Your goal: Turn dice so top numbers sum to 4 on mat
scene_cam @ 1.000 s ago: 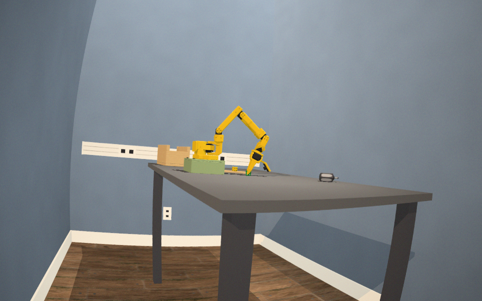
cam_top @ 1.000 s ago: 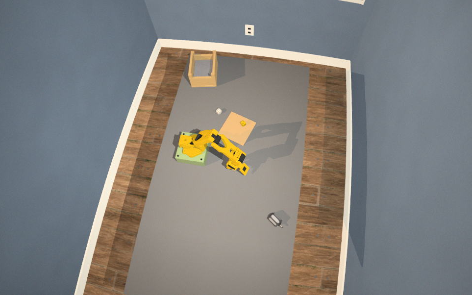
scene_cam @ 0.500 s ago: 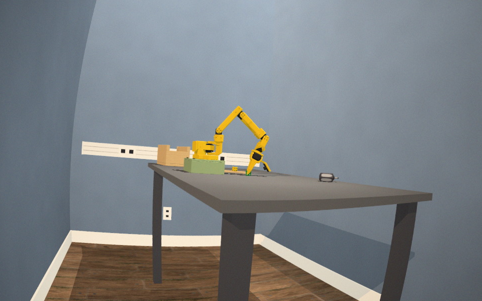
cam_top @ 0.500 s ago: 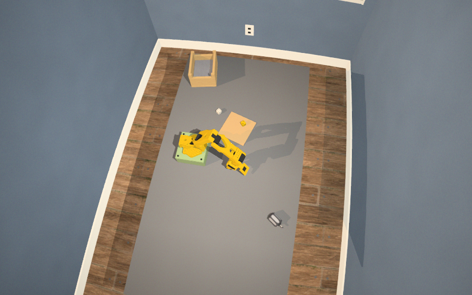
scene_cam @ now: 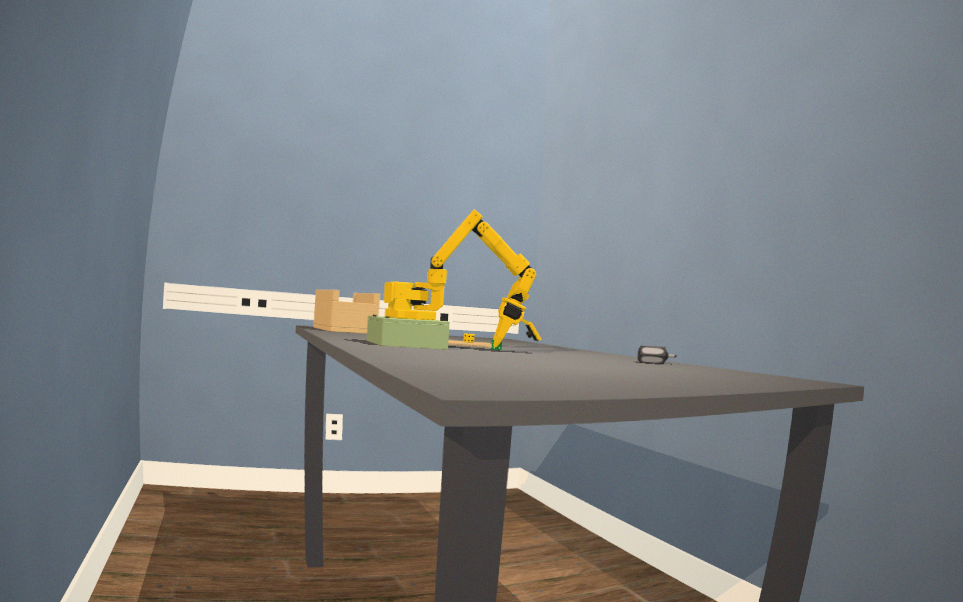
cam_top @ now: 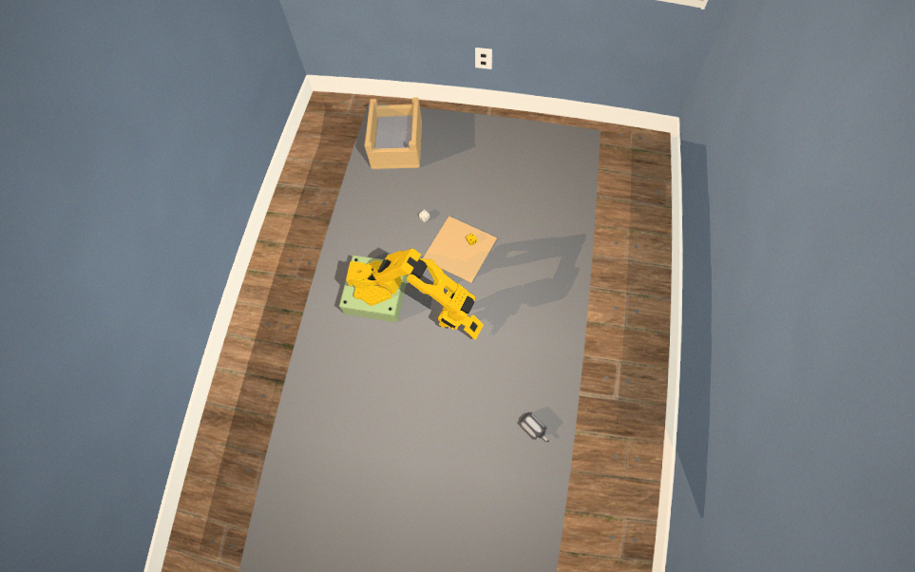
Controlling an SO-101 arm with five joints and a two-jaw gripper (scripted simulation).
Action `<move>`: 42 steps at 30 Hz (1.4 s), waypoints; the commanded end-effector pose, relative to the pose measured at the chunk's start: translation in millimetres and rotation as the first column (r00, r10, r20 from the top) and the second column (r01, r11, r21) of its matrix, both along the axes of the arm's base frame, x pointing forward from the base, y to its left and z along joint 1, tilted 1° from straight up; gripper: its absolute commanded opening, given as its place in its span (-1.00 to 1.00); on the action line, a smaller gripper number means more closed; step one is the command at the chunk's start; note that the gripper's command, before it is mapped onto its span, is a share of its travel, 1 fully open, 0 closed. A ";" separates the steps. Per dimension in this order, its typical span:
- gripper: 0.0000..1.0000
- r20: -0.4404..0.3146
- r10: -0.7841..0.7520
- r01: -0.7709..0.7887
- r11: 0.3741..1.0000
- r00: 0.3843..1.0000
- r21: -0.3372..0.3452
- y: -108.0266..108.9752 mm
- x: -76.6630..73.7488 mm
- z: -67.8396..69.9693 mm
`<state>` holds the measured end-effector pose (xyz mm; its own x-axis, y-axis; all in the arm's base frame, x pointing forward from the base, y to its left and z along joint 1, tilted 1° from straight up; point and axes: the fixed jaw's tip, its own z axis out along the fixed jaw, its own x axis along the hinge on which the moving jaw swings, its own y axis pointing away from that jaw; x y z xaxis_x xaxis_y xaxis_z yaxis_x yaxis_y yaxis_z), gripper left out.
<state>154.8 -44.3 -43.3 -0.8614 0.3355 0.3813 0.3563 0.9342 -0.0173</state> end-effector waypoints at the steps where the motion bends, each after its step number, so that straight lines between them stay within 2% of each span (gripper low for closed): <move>1: -1.00 0.093 0.003 0.000 1.000 0.996 -0.028 -1.9 4.6 12.8; 4: -1.00 0.158 0.006 0.002 0.999 0.987 -0.052 -1.6 5.5 22.8; 6: -1.00 0.158 0.006 0.002 0.999 0.987 -0.052 -1.6 5.5 22.8; 12: -1.00 0.277 0.015 0.011 0.996 0.961 -0.093 -0.1 4.5 38.5; 16: -1.00 0.321 0.020 0.016 0.994 0.947 -0.107 0.7 3.5 43.4; 42: -1.00 0.334 0.021 0.017 0.994 0.942 -0.112 0.9 3.2 44.7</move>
